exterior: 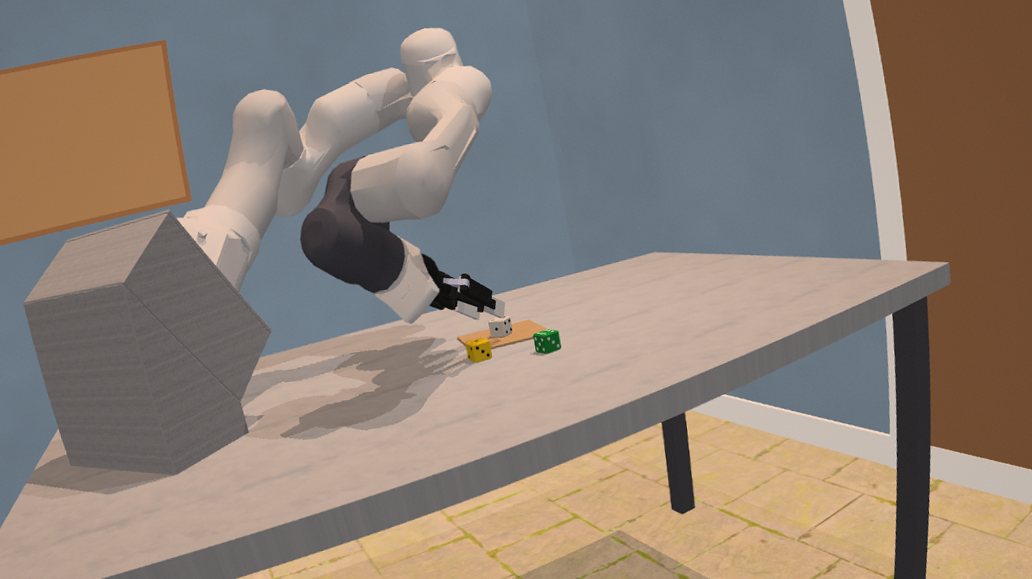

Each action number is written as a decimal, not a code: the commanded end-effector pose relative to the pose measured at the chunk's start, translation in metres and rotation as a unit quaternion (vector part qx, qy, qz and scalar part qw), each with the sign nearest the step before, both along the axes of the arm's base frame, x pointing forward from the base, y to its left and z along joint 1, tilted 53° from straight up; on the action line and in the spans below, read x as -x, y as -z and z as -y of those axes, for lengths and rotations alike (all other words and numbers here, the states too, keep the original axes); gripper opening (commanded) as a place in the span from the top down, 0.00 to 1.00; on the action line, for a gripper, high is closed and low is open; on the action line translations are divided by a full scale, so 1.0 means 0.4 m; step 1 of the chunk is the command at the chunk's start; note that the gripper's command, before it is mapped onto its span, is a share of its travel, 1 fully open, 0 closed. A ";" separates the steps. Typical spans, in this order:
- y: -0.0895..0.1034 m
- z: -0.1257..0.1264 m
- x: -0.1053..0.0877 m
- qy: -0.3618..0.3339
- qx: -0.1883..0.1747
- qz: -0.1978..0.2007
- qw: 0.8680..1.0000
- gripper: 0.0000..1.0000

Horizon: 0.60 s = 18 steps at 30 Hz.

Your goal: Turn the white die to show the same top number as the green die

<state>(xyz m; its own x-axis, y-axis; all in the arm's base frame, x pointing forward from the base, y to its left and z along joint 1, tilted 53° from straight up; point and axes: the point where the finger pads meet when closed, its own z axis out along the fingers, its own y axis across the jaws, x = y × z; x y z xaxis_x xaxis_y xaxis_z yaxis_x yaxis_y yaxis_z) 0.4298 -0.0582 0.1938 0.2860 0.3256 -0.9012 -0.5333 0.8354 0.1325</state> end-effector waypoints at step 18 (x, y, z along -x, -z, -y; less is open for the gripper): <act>-0.076 0.061 0.078 0.001 0.000 0.002 1.000 0.72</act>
<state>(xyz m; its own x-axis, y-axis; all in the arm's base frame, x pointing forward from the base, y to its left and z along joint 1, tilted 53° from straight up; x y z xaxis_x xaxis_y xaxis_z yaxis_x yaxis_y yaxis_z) 0.4006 -0.0825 0.2222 0.2977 0.3097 -0.9030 -0.5271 0.8420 0.1150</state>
